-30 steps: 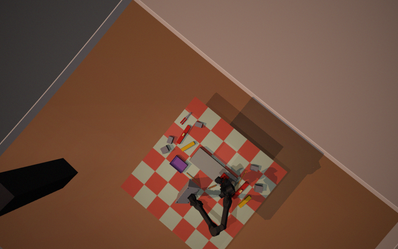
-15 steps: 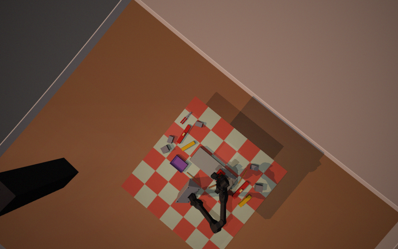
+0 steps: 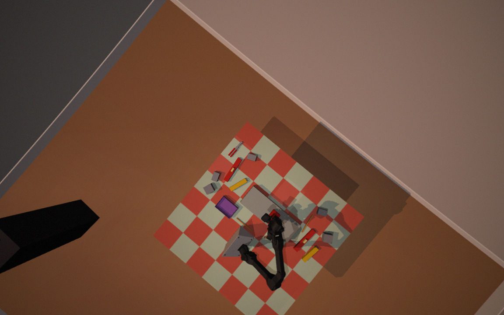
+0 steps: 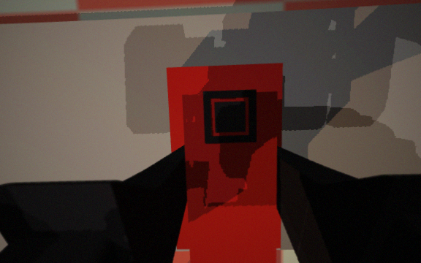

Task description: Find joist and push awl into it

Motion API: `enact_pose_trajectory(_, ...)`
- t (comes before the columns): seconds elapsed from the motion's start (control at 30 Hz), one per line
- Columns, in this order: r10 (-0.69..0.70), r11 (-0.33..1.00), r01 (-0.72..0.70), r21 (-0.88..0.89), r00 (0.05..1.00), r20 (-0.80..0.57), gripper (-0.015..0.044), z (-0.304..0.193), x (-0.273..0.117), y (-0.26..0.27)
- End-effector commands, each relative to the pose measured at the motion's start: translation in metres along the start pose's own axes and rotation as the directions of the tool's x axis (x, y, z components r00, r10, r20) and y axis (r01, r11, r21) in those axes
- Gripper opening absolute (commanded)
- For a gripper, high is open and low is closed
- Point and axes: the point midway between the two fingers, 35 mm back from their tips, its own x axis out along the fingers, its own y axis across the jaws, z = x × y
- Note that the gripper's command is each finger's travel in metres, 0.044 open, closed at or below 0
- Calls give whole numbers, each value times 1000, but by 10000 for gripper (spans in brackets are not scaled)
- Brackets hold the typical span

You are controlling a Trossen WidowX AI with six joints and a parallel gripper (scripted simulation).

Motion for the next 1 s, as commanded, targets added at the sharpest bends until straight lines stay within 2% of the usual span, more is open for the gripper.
enact_pose_trajectory(0.0,6,1000,-6,-1,1000,-1,0,0,0,21)
enact_pose_trajectory(0.97,11,1000,-11,1,1000,0,0,0,-1,129)
